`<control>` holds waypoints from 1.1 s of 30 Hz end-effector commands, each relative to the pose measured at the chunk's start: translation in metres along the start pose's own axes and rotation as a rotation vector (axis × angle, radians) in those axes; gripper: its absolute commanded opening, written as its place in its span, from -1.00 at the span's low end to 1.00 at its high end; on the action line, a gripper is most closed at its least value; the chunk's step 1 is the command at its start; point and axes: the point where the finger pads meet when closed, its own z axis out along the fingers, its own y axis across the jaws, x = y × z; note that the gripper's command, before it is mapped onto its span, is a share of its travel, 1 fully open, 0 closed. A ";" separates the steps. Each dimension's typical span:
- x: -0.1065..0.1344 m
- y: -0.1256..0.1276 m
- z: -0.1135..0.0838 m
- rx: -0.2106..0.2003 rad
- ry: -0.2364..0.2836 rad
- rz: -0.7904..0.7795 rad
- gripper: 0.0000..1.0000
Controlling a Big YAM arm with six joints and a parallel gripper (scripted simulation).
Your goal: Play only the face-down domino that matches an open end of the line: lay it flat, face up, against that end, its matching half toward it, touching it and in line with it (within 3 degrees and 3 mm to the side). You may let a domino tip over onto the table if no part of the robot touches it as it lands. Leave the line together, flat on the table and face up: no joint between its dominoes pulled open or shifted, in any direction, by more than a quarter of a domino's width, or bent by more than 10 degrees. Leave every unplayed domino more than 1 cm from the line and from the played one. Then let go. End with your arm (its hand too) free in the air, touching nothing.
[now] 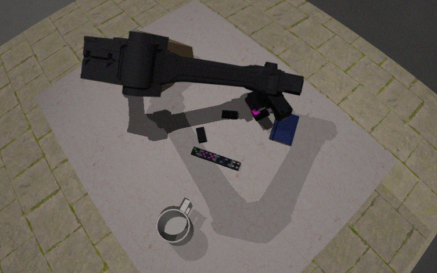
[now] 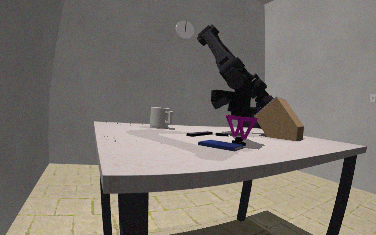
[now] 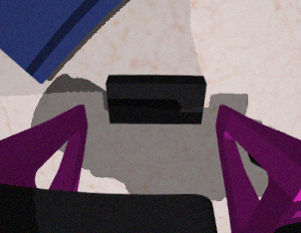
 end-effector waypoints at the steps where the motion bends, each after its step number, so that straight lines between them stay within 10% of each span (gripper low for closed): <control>1: -0.001 0.001 -0.001 -0.004 -0.006 0.002 0.45; 33: 0.001 -0.001 -0.001 0.000 -0.002 -0.002 0.45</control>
